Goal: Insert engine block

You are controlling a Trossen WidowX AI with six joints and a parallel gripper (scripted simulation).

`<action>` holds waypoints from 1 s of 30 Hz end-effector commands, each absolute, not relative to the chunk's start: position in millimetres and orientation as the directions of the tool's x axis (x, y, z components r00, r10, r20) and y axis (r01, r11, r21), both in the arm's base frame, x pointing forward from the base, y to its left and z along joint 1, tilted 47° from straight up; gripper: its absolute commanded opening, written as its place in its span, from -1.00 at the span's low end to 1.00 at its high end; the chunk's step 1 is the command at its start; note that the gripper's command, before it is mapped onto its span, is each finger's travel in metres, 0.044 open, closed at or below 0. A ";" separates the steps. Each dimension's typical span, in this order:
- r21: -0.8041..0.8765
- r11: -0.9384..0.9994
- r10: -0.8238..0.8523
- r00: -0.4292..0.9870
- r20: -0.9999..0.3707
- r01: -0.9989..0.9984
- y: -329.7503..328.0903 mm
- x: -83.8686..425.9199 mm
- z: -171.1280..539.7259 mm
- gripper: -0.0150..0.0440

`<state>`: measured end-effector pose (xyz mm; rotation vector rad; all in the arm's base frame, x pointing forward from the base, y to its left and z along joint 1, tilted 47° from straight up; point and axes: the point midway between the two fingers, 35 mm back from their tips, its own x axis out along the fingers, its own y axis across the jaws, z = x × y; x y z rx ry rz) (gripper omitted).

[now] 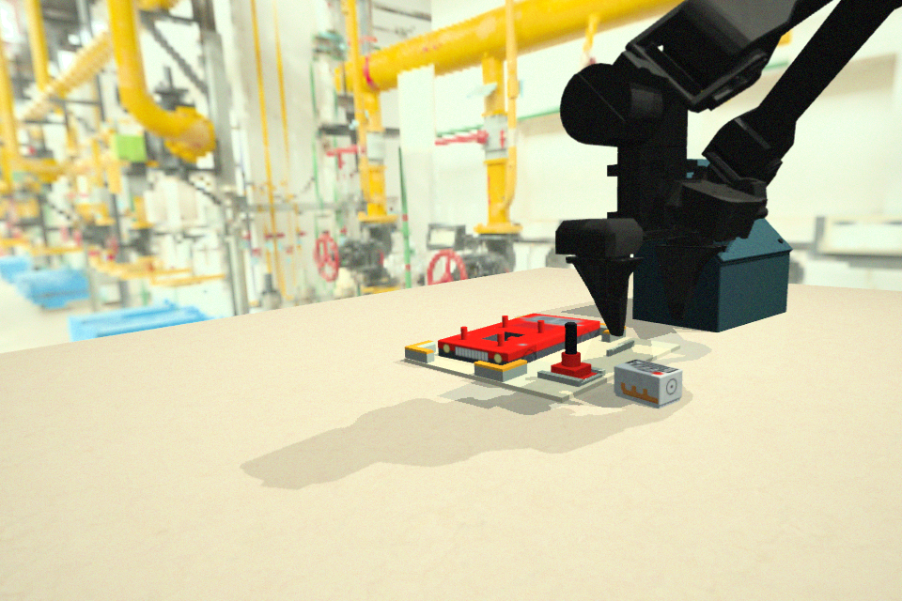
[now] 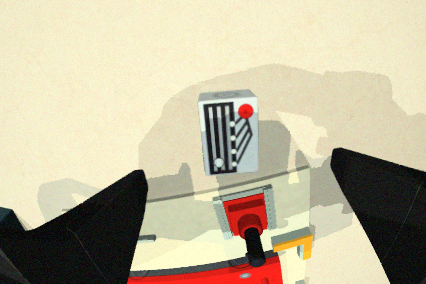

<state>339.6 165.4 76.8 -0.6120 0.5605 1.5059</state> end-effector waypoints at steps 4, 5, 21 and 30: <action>-0.015 -0.015 0.732 -0.001 -0.681 -1.000 177.4 337.9 62.3 1.00; -0.015 -0.015 0.733 -0.001 -0.681 -1.000 180.3 337.7 60.2 1.00; -0.014 -0.015 0.733 -0.001 -0.680 -1.000 194.6 337.6 46.9 1.00; -0.014 -0.015 0.734 -0.001 -0.680 -1.000 201.0 337.2 41.0 0.82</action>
